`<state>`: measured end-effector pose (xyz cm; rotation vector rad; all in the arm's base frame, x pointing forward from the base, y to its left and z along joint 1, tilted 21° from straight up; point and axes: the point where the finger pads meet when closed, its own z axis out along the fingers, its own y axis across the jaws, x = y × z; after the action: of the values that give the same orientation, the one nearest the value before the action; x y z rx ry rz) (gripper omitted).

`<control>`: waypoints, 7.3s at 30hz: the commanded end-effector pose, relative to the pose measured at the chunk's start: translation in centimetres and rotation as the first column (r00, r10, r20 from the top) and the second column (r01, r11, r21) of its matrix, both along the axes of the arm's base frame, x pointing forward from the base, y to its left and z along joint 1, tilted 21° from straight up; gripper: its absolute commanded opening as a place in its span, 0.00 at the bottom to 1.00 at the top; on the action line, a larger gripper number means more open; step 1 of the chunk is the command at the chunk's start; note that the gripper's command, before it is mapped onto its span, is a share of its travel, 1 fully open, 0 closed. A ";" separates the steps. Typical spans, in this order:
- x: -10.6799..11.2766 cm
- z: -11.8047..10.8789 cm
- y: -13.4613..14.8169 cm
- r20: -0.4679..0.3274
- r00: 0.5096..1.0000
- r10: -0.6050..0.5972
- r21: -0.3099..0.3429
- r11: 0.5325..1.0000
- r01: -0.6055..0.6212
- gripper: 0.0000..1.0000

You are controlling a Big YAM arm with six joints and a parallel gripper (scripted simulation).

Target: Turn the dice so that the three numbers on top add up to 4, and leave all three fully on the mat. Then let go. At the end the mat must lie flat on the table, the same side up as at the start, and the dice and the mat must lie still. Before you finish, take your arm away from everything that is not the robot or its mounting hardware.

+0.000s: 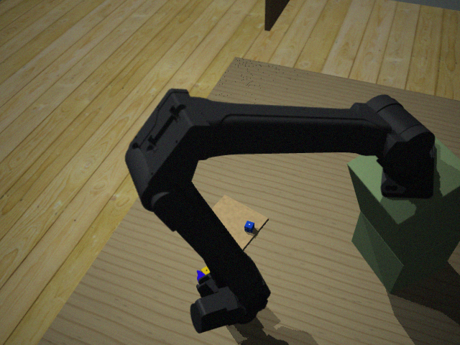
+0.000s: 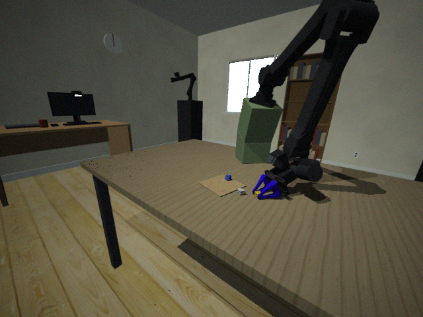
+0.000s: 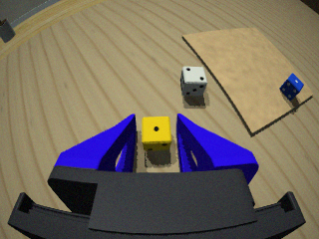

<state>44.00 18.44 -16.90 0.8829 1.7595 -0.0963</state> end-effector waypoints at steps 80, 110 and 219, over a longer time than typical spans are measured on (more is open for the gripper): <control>-1.5 8.1 -1.5 -0.441 0.871 0.215 0.312 0.947 -0.076 0.34; -2.0 9.9 -1.5 -0.499 0.669 0.551 0.666 0.738 -0.111 1.00; -0.5 2.6 0.3 -0.503 0.671 0.545 0.667 0.738 -0.099 0.34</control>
<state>42.89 18.11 -14.67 1.0007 2.7467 0.4691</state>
